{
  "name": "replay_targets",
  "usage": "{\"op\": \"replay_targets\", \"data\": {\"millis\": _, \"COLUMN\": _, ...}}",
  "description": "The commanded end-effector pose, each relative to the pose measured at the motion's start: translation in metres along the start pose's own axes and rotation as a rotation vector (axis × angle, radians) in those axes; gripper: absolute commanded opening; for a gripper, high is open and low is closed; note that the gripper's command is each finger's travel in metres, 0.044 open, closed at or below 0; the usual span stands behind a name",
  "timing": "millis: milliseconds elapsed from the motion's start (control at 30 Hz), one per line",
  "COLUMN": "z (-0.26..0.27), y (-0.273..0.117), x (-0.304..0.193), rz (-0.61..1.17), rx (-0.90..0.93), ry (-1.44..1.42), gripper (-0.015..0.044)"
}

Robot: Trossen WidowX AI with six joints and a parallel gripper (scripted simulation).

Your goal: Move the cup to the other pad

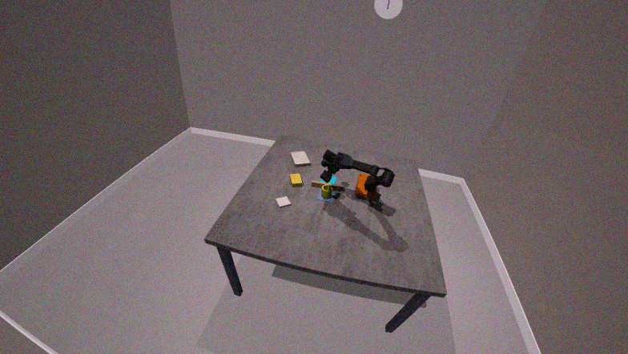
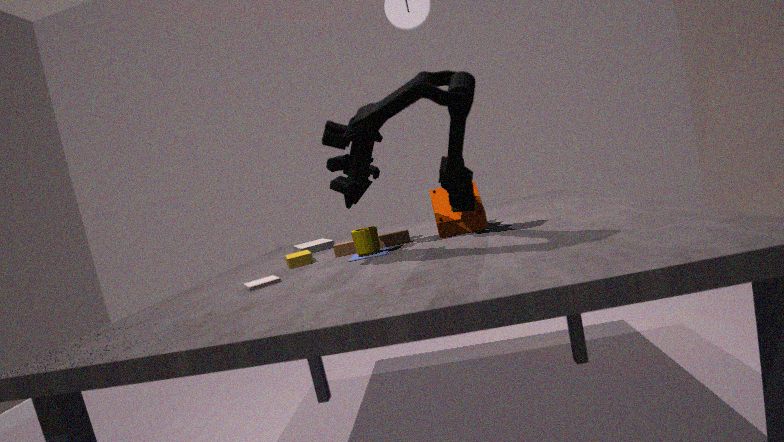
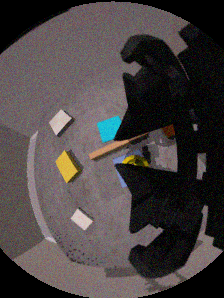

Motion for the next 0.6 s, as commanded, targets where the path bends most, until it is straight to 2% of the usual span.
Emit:
{"op": "replay_targets", "data": {"millis": 0, "z": -0.0162, "y": 0.0249, "x": -0.0040, "rz": 0.586, "rx": 0.006, "ry": 0.586, "gripper": 0.0167}}
{"op": "replay_targets", "data": {"millis": 567, "z": -0.0140, "y": 0.0264, "x": -0.0023, "rz": 0.585, "rx": 0.006, "ry": 0.586, "gripper": 0.0167}}
Point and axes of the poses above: the point midway between the two fingers, 35 mm back from their tips, its own y axis out along the fingers, its own z axis across the jaws, x = y × z, the point moved 10 cm from there along -y, back along the fingers, and after that the axes turned 3 degrees about y, right-handed, at the moved point
